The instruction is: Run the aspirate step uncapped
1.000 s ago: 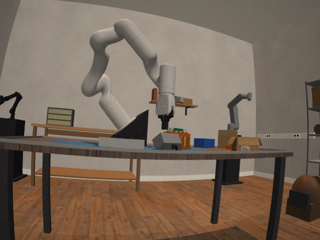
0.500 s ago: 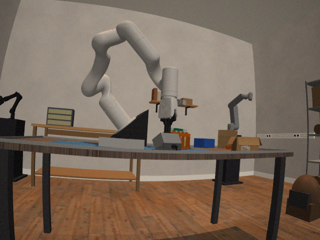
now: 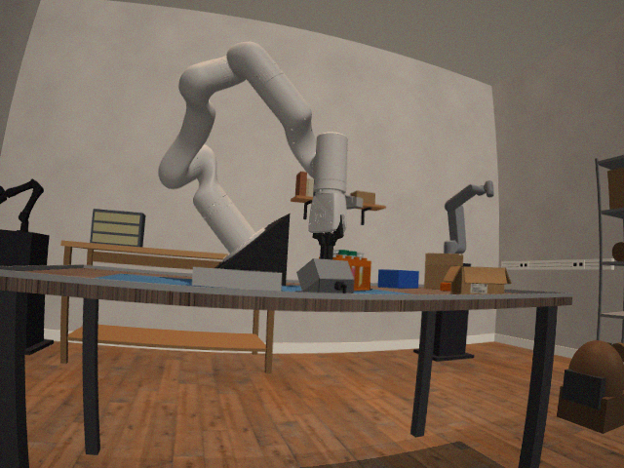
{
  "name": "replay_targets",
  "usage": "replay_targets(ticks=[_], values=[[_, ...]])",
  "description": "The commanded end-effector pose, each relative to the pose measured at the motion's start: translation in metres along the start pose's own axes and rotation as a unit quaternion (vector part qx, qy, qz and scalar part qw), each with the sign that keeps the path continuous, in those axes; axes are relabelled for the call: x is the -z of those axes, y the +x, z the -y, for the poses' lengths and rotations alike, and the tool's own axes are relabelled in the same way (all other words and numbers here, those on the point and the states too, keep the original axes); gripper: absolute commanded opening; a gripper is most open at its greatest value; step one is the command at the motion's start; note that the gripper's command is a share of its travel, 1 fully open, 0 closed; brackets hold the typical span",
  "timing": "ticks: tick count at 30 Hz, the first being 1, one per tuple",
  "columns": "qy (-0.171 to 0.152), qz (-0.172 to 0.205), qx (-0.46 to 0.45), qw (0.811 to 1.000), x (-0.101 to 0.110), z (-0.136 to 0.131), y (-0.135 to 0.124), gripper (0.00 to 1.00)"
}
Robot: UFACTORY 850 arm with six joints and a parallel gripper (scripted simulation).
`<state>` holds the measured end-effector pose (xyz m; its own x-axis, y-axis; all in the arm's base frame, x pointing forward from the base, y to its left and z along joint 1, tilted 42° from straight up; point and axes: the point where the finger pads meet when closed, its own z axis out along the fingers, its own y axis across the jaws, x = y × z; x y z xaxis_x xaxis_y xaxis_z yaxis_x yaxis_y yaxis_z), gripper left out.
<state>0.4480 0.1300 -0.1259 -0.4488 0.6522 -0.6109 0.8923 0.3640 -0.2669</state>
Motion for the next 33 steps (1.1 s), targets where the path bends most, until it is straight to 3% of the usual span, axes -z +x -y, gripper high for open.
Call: replay_targets(ticks=[1, 33], values=[[-0.001, 0.0, 0.0, 1.0, -0.0004, -0.0008, 0.0, 0.0], [-0.001, 0.0, 0.0, 1.0, -0.0097, -0.0008, 0.0, 0.0]])
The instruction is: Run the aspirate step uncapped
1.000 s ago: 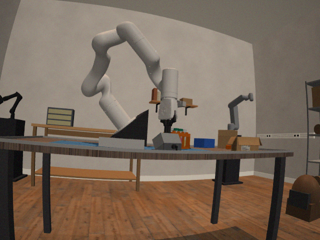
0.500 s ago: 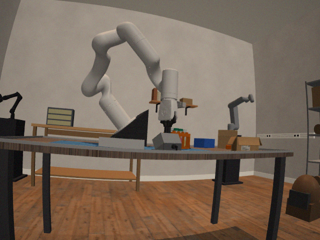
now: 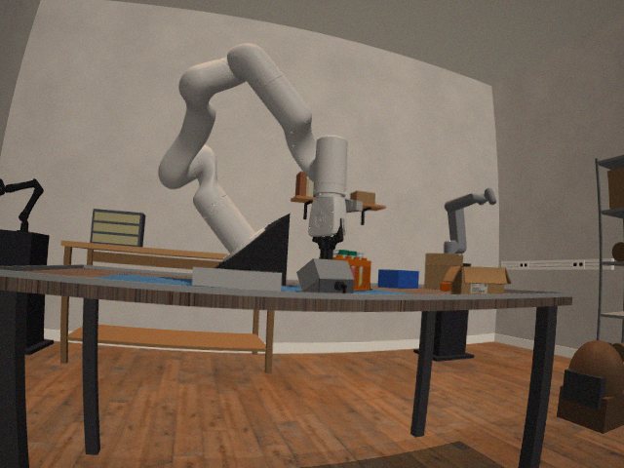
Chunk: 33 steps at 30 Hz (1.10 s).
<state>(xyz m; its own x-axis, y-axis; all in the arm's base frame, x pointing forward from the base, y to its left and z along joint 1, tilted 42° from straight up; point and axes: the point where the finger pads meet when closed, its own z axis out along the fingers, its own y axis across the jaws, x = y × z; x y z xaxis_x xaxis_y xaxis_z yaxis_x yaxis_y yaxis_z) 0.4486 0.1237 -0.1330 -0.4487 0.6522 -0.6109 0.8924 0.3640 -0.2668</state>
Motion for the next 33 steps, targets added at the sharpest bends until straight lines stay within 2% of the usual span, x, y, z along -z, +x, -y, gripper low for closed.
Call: replay_targets(ticks=[1, 12, 22, 30, 31, 33], values=[[-0.001, 0.0, 0.0, 1.0, -0.001, -0.001, 0.0, 0.0], [-0.001, 0.0, 0.0, 1.0, 0.0, -0.001, 0.0, 0.0], [-0.001, 0.0, 0.0, 1.0, 0.029, -0.001, 0.0, 0.0], [-0.001, 0.0, 0.0, 1.0, 0.029, -0.001, 0.0, 0.0], [-0.001, 0.0, 0.041, 0.999, 0.028, 0.0, -0.008, 1.0], [-0.001, 0.0, 0.124, 0.992, 0.027, 0.002, -0.025, 1.0]])
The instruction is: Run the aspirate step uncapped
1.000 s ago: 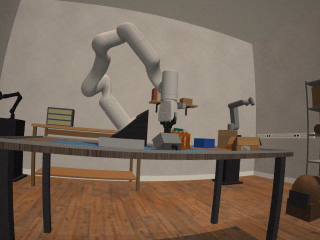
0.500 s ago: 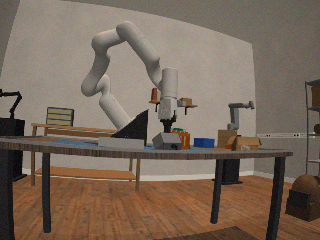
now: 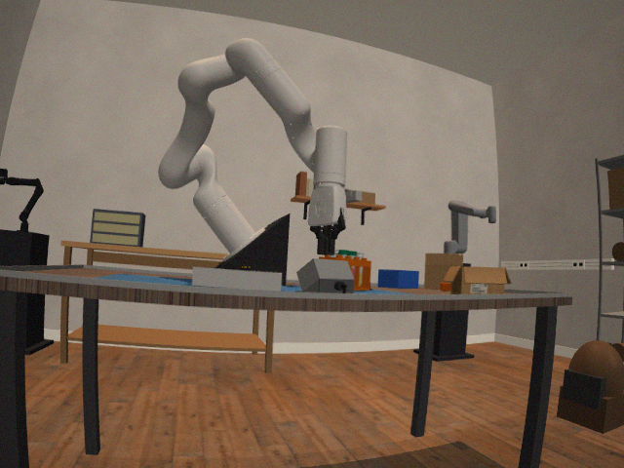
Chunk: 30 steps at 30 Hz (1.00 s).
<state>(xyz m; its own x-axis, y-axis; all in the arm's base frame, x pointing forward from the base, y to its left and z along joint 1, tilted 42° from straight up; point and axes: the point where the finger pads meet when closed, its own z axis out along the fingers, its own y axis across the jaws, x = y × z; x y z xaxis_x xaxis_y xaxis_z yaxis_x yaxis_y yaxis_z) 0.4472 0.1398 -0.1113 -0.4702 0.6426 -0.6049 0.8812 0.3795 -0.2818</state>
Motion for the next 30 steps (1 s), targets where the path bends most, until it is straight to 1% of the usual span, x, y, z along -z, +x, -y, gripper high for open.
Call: replay_targets(ticks=[1, 2, 3, 5, 6, 7, 8, 10, 13, 15, 17, 18, 28, 30], values=[[-0.001, 0.0, 0.112, 0.994, 0.0, 0.002, -0.023, 1.0], [-0.001, 0.0, 0.154, 0.988, -0.001, 0.003, -0.031, 1.0], [-0.001, 0.0, 0.154, 0.988, -0.001, 0.003, -0.031, 1.0], [-0.001, 0.0, 0.232, 0.973, -0.002, 0.006, -0.047, 1.0], [-0.001, 0.0, 0.235, 0.972, -0.002, 0.006, -0.047, 1.0], [-0.001, 0.0, 0.276, 0.961, -0.003, 0.007, -0.055, 1.0], [-0.001, 0.0, 0.276, 0.961, -0.003, 0.007, -0.055, 1.0], [-0.001, 0.0, 0.35, 0.937, -0.004, 0.009, -0.072, 1.0], [-0.001, 0.0, 0.355, 0.935, -0.004, 0.009, -0.072, 1.0], [-0.001, 0.0, 0.431, 0.902, -0.005, 0.012, -0.088, 1.0], [-0.001, 0.0, 0.436, 0.9, -0.007, 0.014, -0.105, 1.0], [-0.001, 0.0, 0.436, 0.9, -0.007, 0.014, -0.105, 1.0], [-0.001, 0.0, 0.436, 0.9, -0.013, 0.027, -0.187, 1.0], [-0.001, 0.0, 0.436, 0.9, -0.013, 0.027, -0.187, 1.0]])
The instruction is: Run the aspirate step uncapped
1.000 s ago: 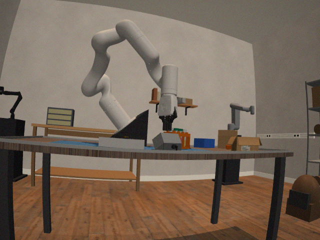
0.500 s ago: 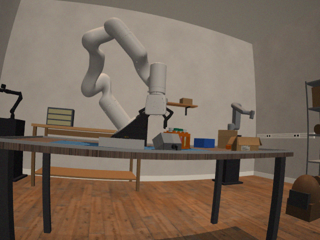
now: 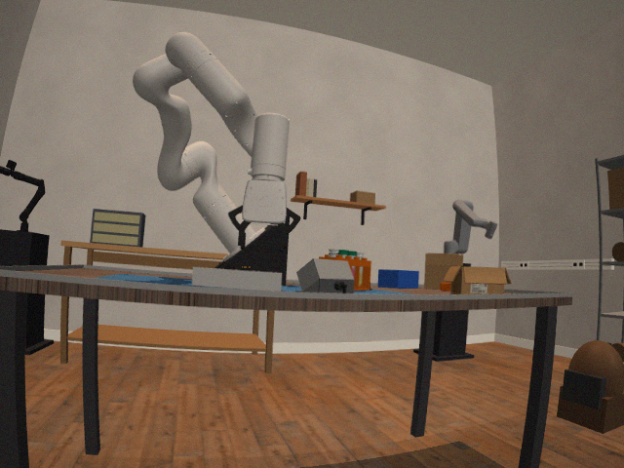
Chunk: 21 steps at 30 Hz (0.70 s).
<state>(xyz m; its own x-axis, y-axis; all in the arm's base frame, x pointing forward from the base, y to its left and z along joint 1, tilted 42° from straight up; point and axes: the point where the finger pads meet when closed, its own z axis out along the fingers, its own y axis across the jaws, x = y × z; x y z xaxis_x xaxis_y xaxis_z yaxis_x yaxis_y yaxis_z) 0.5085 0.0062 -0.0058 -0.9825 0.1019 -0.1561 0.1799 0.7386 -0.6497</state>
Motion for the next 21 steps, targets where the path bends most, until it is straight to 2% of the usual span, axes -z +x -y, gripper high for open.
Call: replay_targets(ticks=[1, 3, 21], values=[[-0.001, 0.0, 0.001, 1.0, 0.0, 0.014, -0.009, 1.0], [-0.001, 0.0, 0.001, 1.0, -0.002, 0.028, -0.018, 1.0], [-0.001, 0.0, 0.001, 1.0, -0.002, 0.028, -0.018, 1.0]])
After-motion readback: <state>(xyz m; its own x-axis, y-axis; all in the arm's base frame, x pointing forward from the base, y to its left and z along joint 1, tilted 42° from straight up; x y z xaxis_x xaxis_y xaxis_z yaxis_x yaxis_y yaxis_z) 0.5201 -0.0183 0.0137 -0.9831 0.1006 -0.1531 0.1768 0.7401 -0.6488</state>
